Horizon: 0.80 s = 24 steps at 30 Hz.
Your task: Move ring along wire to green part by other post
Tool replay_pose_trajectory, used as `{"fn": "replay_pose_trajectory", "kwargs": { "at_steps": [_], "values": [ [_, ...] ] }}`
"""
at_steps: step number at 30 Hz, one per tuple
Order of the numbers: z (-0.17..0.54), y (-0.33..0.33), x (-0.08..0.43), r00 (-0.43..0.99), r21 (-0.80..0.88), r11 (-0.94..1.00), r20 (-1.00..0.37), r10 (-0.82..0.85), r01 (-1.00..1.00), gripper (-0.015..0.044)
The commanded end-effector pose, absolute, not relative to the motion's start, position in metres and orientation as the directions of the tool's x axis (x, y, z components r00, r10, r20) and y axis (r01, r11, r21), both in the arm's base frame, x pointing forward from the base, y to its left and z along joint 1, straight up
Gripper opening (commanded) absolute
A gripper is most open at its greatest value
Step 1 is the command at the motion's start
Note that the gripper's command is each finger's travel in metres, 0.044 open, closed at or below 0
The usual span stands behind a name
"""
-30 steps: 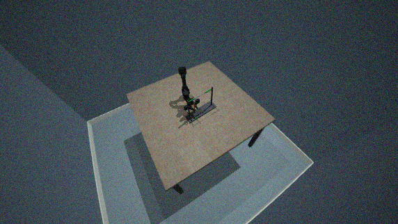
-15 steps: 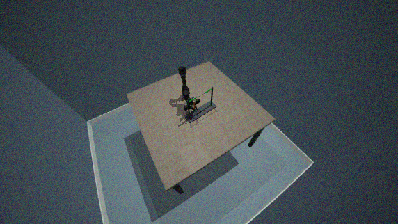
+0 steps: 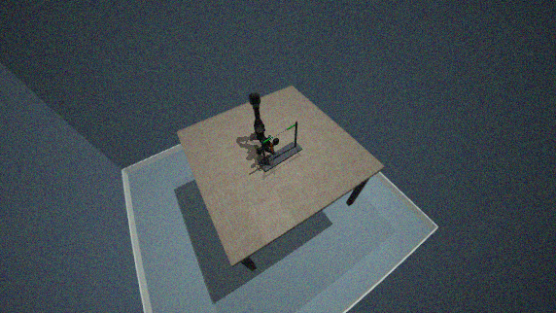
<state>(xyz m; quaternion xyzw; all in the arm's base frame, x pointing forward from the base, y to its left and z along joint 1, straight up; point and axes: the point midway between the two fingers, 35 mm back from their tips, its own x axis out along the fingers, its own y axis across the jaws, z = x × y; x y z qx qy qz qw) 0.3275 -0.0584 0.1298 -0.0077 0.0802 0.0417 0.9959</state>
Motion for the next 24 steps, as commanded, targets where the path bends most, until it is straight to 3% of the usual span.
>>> {"fn": "replay_pose_trajectory", "kwargs": {
  "at_steps": [1, 24],
  "values": [
    [0.130, -0.059, 0.328, 0.984, -0.009, 0.996, -0.160, 0.082, -0.084, -0.0150],
    [0.146, -0.061, 0.328, 0.983, -0.017, 0.996, -0.160, 0.085, -0.089, -0.0150]
  ]
}}
